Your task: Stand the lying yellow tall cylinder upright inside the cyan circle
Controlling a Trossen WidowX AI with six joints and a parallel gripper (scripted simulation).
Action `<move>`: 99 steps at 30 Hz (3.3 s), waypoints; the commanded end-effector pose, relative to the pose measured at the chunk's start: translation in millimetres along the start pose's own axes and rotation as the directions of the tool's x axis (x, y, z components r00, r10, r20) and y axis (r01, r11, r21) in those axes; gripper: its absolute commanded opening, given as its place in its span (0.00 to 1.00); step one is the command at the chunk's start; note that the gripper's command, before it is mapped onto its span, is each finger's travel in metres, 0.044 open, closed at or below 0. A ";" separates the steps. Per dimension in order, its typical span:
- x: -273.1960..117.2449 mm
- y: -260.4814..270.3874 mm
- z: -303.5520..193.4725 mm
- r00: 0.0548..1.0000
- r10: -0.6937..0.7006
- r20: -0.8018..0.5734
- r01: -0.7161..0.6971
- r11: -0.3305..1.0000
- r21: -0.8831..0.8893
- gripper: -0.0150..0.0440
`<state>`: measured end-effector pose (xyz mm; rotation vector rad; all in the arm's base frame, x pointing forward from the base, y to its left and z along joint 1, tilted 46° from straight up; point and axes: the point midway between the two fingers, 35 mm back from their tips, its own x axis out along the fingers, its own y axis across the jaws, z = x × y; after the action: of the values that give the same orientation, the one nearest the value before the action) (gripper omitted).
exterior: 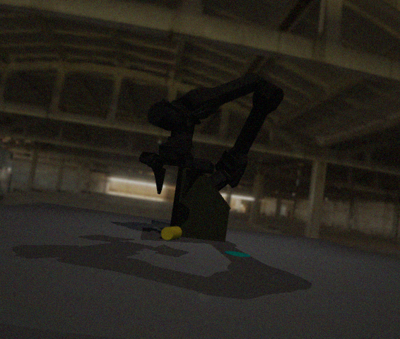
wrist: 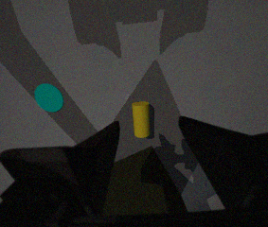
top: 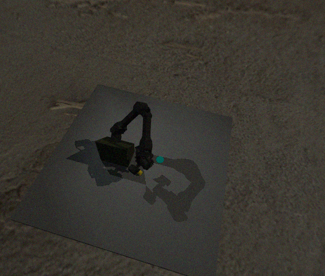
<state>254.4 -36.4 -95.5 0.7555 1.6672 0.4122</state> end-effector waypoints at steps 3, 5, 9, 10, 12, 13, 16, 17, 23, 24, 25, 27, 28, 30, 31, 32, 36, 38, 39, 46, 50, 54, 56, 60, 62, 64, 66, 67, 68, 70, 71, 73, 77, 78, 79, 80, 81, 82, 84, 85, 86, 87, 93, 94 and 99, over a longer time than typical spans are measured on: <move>84.9 5.1 -15.9 0.999 0.017 -0.049 -0.017 1.000 0.008 0.78; 94.3 5.7 -18.5 0.999 0.020 -0.050 -0.019 1.000 0.008 0.78; 94.3 5.7 -18.5 0.999 0.020 -0.050 -0.019 1.000 0.008 0.73; 94.3 5.7 -18.5 0.999 0.020 -0.050 -0.019 1.000 0.008 0.69; 94.3 5.7 -18.5 0.999 0.020 -0.050 -0.019 1.000 0.008 0.60; 94.3 5.7 -18.5 0.999 0.020 -0.050 -0.019 1.000 0.008 0.56; 94.3 5.7 -18.5 0.999 0.020 -0.050 -0.019 1.000 0.008 0.43; 94.3 5.7 -18.5 0.999 0.020 -0.050 -0.019 1.000 0.008 0.43; 87.3 5.3 -16.5 0.999 0.018 -0.049 -0.018 1.000 0.008 0.43; 84.5 5.1 -15.8 0.999 0.017 -0.049 -0.017 1.000 0.008 0.43; 81.6 4.9 -15.1 0.999 0.017 -0.048 -0.016 1.000 0.008 0.43; 75.8 4.6 -13.8 0.999 0.016 -0.047 -0.015 1.000 0.008 0.43; 72.9 4.4 -13.2 0.999 0.015 -0.047 -0.015 1.000 0.008 0.43; 67.0 4.1 -12.1 0.999 0.014 -0.047 -0.014 1.000 0.009 0.43; 64.0 4.0 -11.6 0.999 0.014 -0.046 -0.013 1.000 0.009 0.43; 61.0 3.8 -11.1 0.999 0.013 -0.046 -0.013 1.000 0.009 0.43; 48.9 3.3 -9.7 0.999 0.012 -0.046 -0.012 1.000 0.009 0.43; 42.7 3.1 -9.2 0.999 0.012 -0.045 -0.011 1.000 0.009 0.43; 39.6 3.0 -9.0 0.999 0.011 -0.045 -0.011 1.000 0.009 0.43; 17.4 2.5 -8.8 0.999 0.011 -0.046 -0.011 1.000 0.009 0.43; 4.5 2.3 -9.6 0.999 0.012 -0.047 -0.011 1.000 0.009 0.43; -8.6 2.4 -11.0 0.999 0.013 -0.048 -0.012 1.000 0.008 0.43; -14.6 2.5 -11.8 0.999 0.014 -0.048 -0.013 1.000 0.008 0.43; -16.9 2.9 -11.9 0.999 0.014 -0.048 -0.013 1.000 0.008 0.43; -17.7 5.9 -10.0 0.999 0.012 -0.048 -0.012 1.000 0.008 0.43; -18.8 10.5 -7.3 0.999 0.011 -0.047 -0.010 1.000 0.007 0.43; -19.9 15.2 -4.6 0.999 0.009 -0.046 -0.009 1.000 0.007 0.43; -20.4 17.6 -3.3 0.999 0.008 -0.045 -0.008 1.000 0.006 0.43; -21.0 20.0 -2.1 0.999 0.007 -0.045 -0.007 1.000 0.006 0.43; -22.0 25.0 0.4 0.999 0.006 -0.044 -0.006 1.000 0.005 0.43; -22.5 27.5 1.6 0.999 0.005 -0.043 -0.005 1.000 0.005 0.43; -23.5 32.5 4.0 0.999 0.004 -0.042 -0.004 1.000 0.004 0.43; -25.3 43.0 8.4 0.999 0.003 -0.041 -0.002 1.000 0.002 0.43; -25.8 45.6 9.4 0.999 0.002 -0.040 -0.002 1.000 0.002 0.43; -26.2 48.3 10.4 0.999 0.002 -0.040 -0.002 1.000 0.001 0.43; -26.6 51.0 11.4 0.999 0.002 -0.040 -0.002 1.000 0.001 0.43; -27.0 53.7 12.4 0.999 0.001 -0.039 -0.001 1.000 0.000 0.43; -27.4 56.5 13.3 0.999 0.001 -0.039 -0.001 1.000 0.000 0.43; -28.2 62.1 15.1 0.999 0.001 -0.039 -0.001 1.000 -0.001 0.43; -28.6 64.9 15.9 0.999 0.001 -0.038 -0.001 1.000 -0.002 0.43; -29.0 67.7 16.8 0.999 0.001 -0.038 -0.001 1.000 -0.002 0.43; -29.3 70.5 17.5 0.999 0.001 -0.038 -0.001 1.000 -0.003 0.43; -31.3 88.0 21.7 0.999 0.001 -0.037 -0.002 1.000 -0.006 0.43; -31.6 91.0 22.3 0.999 0.001 -0.037 -0.002 1.000 -0.007 0.43; -33.1 106.1 24.8 0.999 0.003 -0.037 -0.003 1.000 -0.010 0.43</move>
<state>301.7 9.3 -18.7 0.7511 1.7083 0.4363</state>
